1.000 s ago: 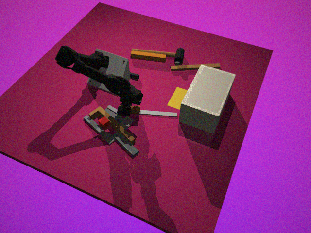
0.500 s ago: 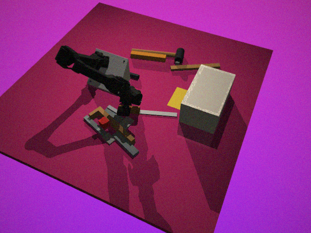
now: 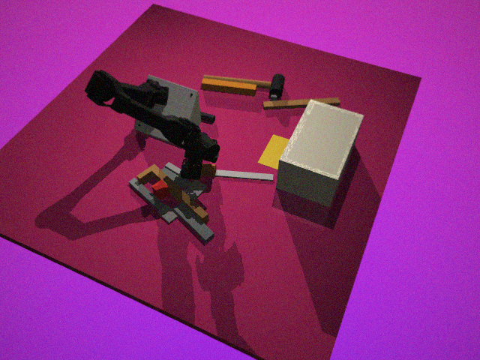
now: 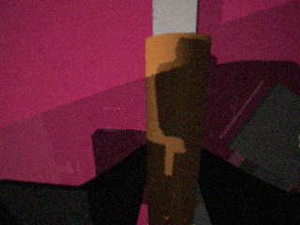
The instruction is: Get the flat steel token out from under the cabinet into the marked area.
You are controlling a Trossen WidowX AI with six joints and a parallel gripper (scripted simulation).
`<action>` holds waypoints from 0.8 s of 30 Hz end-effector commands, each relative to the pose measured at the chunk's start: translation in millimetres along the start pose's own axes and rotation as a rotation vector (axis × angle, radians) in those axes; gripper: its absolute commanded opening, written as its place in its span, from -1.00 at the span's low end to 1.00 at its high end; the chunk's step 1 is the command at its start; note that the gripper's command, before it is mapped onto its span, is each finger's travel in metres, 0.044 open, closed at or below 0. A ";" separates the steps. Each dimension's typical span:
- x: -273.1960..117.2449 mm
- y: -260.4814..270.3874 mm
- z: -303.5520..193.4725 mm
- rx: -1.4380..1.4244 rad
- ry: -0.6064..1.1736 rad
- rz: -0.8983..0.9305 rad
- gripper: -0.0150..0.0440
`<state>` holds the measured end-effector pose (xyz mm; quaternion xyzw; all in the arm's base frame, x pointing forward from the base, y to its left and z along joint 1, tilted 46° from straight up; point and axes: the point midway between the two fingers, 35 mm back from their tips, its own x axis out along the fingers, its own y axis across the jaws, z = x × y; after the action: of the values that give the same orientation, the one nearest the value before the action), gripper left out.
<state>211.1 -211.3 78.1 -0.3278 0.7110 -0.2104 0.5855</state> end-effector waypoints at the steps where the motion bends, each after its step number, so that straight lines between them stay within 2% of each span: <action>1: -0.1 -1.0 0.1 0.005 0.001 -0.004 -0.31; 3: -0.1 -1.0 0.1 0.005 0.001 -0.004 -0.49; 24: 0.0 -0.5 20.1 -0.012 0.000 0.000 -0.49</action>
<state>224.9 -210.5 75.2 -0.3302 0.7123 -0.2070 0.5838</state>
